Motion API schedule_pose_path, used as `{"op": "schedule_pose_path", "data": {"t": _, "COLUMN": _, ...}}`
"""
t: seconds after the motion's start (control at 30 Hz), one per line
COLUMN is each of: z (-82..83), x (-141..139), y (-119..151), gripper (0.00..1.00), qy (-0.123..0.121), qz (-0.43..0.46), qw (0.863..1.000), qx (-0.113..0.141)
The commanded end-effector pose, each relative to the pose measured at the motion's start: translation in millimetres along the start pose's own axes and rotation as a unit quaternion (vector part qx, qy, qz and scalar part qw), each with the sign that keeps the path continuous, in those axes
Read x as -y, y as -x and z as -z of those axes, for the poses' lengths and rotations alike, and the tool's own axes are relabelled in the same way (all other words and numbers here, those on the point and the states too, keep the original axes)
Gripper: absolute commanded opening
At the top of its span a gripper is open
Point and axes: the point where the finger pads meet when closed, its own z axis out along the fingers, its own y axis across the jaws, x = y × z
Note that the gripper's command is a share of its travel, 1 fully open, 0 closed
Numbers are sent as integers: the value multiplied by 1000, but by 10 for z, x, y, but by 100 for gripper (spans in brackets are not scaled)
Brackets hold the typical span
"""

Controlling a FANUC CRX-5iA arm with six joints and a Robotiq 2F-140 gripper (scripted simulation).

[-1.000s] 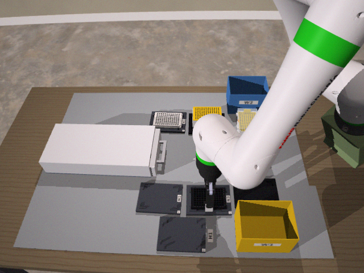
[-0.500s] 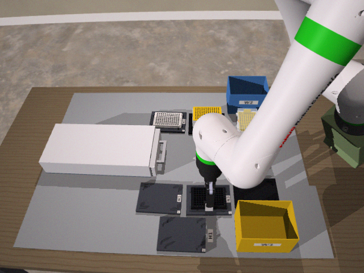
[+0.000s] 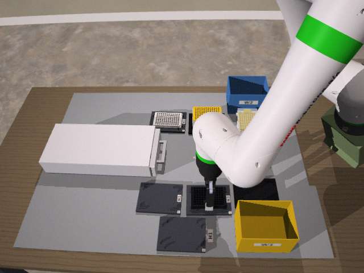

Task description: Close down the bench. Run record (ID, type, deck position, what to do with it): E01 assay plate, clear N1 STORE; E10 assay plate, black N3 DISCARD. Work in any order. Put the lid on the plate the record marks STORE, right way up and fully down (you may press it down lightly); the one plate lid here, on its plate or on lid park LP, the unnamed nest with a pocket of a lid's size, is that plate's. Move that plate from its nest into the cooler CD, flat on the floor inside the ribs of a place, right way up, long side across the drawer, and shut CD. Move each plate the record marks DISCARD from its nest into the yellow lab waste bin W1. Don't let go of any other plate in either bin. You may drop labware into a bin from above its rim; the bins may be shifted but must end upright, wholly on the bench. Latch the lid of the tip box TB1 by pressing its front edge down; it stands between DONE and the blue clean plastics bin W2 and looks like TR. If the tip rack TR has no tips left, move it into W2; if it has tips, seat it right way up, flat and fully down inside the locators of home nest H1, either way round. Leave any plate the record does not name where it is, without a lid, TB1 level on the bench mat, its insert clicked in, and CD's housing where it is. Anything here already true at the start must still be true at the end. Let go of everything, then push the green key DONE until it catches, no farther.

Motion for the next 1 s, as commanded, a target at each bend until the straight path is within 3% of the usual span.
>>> {"op": "schedule_pose_path", "data": {"t": 0.0, "z": 12, "x": 0, "y": -2, "gripper": 0, "qy": 0, "qz": 0, "qw": 1000, "qx": 0}}
{"op": "schedule_pose_path", "data": {"t": 0.97, "z": 348, "x": 0, "y": -2, "gripper": 0, "qy": 0, "qz": 0, "qw": 1000, "qx": 0}}
